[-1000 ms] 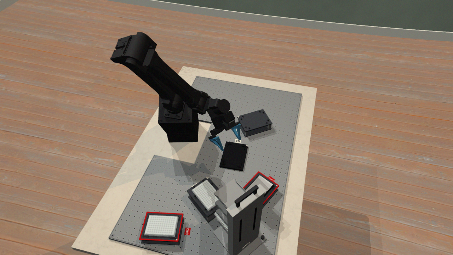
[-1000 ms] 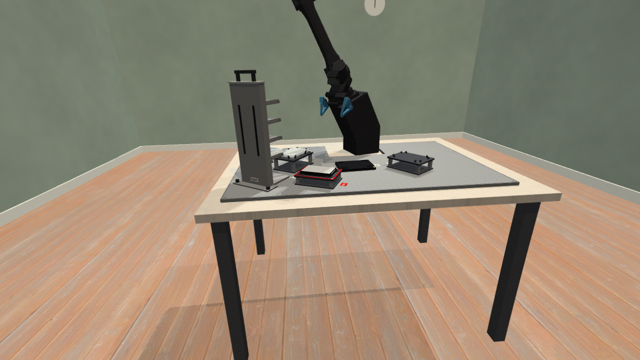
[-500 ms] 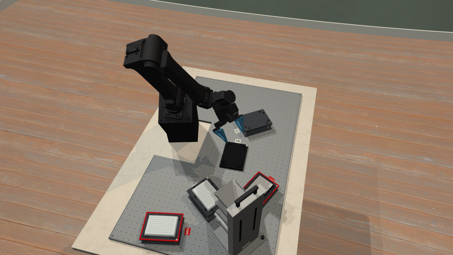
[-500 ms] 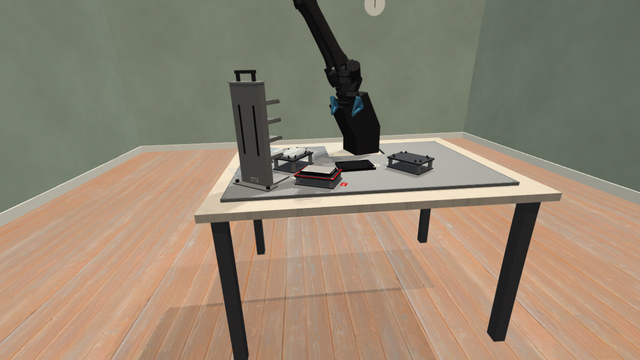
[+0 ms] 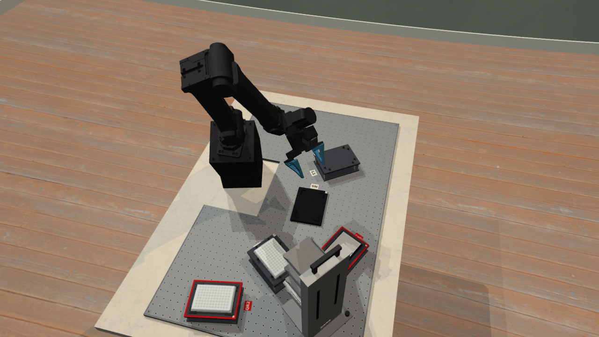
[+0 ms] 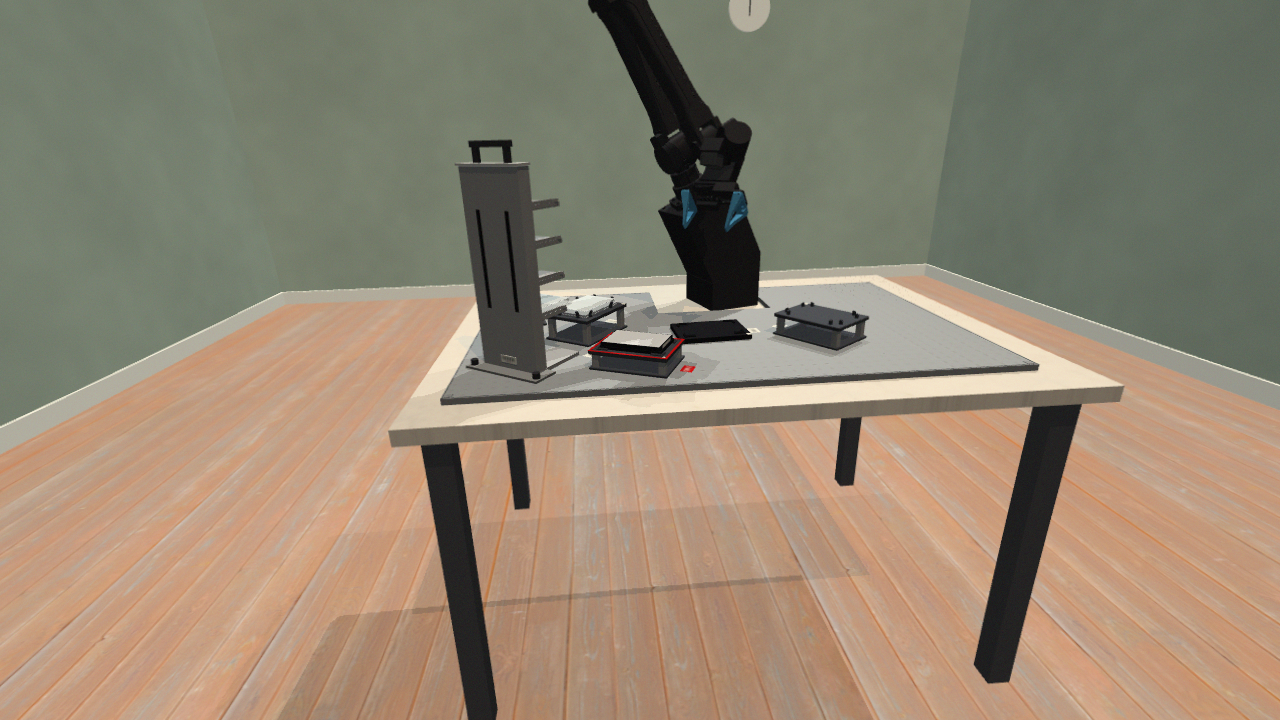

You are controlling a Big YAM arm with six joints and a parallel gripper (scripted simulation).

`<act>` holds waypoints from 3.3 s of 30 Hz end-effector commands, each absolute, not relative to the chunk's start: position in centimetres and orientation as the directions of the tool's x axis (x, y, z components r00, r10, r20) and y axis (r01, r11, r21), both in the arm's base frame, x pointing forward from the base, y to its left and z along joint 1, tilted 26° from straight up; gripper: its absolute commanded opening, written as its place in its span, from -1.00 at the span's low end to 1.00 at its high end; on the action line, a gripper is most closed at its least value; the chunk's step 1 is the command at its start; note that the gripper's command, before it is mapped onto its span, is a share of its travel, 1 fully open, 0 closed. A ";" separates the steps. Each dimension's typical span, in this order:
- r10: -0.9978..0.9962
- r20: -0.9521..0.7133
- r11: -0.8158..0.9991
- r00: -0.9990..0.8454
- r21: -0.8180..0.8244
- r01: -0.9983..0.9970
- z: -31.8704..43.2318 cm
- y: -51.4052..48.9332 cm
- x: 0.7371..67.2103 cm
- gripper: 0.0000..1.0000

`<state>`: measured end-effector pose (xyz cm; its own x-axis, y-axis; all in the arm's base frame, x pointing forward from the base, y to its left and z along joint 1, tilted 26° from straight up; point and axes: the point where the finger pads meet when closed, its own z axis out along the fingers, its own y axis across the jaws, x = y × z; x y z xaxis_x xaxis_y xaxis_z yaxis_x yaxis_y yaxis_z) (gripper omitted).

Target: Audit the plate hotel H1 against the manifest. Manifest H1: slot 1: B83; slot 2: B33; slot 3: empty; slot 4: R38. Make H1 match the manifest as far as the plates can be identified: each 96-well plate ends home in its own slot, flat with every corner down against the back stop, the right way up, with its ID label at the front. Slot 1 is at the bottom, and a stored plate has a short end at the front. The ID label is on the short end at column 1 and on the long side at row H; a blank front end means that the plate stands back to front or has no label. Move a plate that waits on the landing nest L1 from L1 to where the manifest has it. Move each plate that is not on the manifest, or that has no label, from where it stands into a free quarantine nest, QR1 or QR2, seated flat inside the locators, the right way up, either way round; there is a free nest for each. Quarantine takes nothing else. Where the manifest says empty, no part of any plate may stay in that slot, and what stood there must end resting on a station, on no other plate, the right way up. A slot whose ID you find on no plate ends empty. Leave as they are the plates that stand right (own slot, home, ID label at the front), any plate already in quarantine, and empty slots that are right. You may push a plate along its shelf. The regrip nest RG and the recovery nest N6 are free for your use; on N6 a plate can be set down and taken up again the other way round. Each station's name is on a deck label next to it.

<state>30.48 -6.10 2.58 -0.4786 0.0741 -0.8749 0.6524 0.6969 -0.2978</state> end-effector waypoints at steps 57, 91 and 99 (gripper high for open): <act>0.116 -0.892 0.691 -0.437 -0.243 0.681 1.8 -4.0 30.3 1.00; 0.102 -0.896 0.688 -0.433 -0.250 0.681 6.2 -13.1 29.0 1.00; 0.102 -0.882 0.688 -0.459 -0.271 0.673 6.7 -15.5 28.1 1.00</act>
